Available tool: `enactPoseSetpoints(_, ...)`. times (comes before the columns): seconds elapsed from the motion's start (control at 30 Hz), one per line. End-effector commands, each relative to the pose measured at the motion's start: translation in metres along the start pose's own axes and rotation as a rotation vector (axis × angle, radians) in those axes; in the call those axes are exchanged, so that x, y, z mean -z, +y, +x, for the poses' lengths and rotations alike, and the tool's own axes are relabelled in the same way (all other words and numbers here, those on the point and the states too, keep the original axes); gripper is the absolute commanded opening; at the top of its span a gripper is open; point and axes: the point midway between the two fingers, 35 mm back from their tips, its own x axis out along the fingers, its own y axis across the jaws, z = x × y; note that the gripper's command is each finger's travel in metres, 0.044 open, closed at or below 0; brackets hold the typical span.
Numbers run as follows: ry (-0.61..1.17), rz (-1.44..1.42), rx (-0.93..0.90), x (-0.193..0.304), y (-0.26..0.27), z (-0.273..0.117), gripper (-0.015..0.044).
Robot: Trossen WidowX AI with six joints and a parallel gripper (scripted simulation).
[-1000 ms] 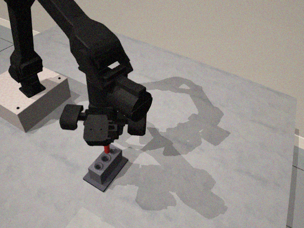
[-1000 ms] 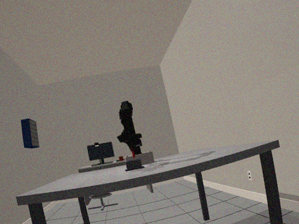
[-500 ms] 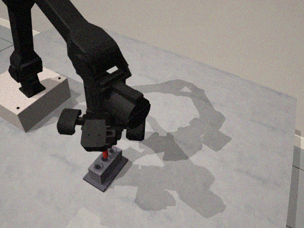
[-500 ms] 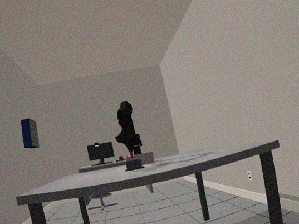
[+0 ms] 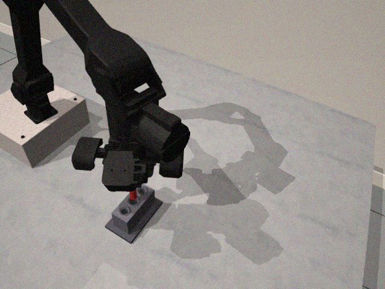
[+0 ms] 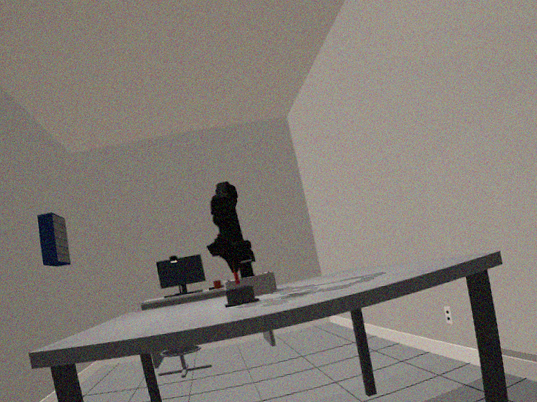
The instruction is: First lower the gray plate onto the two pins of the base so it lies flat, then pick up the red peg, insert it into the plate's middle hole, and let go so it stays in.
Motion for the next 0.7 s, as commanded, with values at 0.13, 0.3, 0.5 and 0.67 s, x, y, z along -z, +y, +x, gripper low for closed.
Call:
enactPoseSetpoints(0.13,0.001,-0.001,-0.001,0.000,0.000,0.000,0.0000)
enactPoseSetpoints(0.3,0.000,0.000,0.000,0.000,0.000,0.000,0.0000)
enactPoseSetpoints(0.5,0.002,-0.002,-0.001,0.001,0.000,0.007,0.0000)
enactPoseSetpoints(0.67,0.004,-0.003,-0.002,0.002,0.001,0.014,0.0000)
